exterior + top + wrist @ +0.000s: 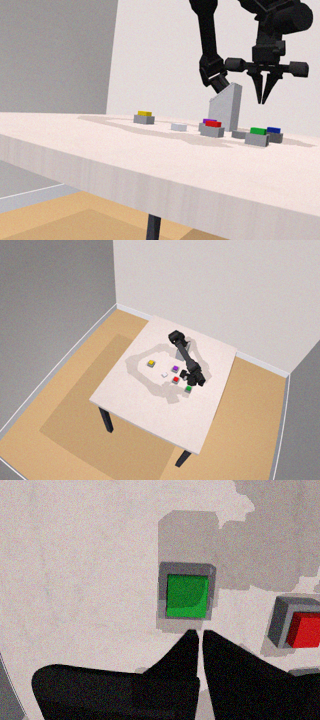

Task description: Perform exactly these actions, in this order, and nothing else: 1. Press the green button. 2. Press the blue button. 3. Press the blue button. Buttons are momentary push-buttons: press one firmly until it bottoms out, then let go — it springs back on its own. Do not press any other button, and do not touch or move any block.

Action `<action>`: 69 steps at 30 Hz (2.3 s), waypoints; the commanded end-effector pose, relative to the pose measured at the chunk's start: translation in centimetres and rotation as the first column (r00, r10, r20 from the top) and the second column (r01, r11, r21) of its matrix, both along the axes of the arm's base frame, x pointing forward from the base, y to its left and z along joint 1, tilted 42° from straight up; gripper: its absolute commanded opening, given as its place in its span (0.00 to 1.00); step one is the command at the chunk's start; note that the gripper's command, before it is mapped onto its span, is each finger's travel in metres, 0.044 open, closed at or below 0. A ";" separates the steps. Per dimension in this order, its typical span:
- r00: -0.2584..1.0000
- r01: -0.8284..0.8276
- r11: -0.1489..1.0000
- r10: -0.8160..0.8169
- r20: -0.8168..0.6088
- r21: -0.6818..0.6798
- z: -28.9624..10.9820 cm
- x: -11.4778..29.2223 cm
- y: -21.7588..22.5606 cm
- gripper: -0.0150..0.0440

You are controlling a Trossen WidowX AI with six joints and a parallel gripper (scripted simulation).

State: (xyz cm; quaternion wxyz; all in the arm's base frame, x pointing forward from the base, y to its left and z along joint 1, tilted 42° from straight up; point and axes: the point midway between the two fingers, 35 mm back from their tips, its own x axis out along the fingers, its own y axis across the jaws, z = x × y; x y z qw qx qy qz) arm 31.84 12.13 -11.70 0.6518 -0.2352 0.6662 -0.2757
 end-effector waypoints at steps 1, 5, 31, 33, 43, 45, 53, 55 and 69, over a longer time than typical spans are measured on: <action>1.000 -0.006 1.000 0.005 0.018 0.015 2.0 0.2 2.1 0.29; 1.000 -0.006 1.000 0.006 0.018 0.018 1.9 -0.7 2.5 0.29; 1.000 -0.006 1.000 0.006 0.012 0.017 -4.0 -13.4 0.0 0.29; 1.000 -0.006 1.000 0.006 0.012 0.017 -4.2 -13.4 -0.1 0.29; 1.000 -0.006 1.000 0.006 0.012 0.017 -5.4 -13.4 -1.2 0.29; 1.000 -0.006 1.000 0.006 0.012 0.017 -5.6 -13.4 -1.4 0.29; 1.000 -0.006 1.000 0.006 0.012 0.016 -6.5 -13.5 -2.2 0.29; 1.000 -0.006 1.000 0.006 0.012 0.016 -6.5 -13.5 -2.3 0.29; 1.000 -0.006 1.000 0.006 0.012 0.016 -6.5 -13.5 -2.3 0.29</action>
